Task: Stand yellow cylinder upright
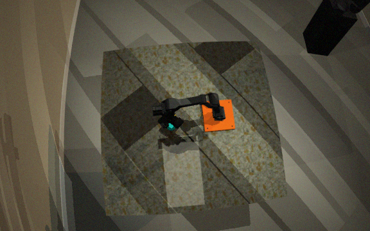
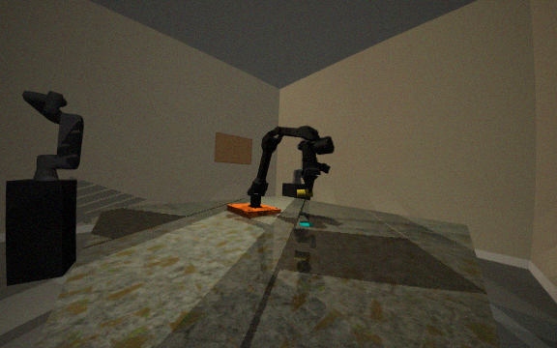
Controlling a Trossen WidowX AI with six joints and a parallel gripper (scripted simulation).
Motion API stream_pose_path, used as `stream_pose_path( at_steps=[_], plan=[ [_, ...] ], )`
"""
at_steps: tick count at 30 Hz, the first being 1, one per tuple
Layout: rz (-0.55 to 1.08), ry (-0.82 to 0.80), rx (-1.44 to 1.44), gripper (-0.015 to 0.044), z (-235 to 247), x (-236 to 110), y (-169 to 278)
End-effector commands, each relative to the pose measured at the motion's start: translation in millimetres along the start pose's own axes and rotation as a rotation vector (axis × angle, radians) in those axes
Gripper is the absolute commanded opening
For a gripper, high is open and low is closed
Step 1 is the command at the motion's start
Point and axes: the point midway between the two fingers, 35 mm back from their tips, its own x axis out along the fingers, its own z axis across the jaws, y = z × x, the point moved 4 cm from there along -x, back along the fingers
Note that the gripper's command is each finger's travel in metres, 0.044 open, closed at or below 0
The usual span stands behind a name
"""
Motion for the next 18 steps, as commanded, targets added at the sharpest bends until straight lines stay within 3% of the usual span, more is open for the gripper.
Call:
stream_pose_path(
  at_steps=[1, 18],
  plan=[
    [-0.032, -0.004, 0.022, 0.0105, -2, 5, -1],
    [-0.154, 0.0, 0.082, 0.0105, -14, 18, -6]
  ],
)
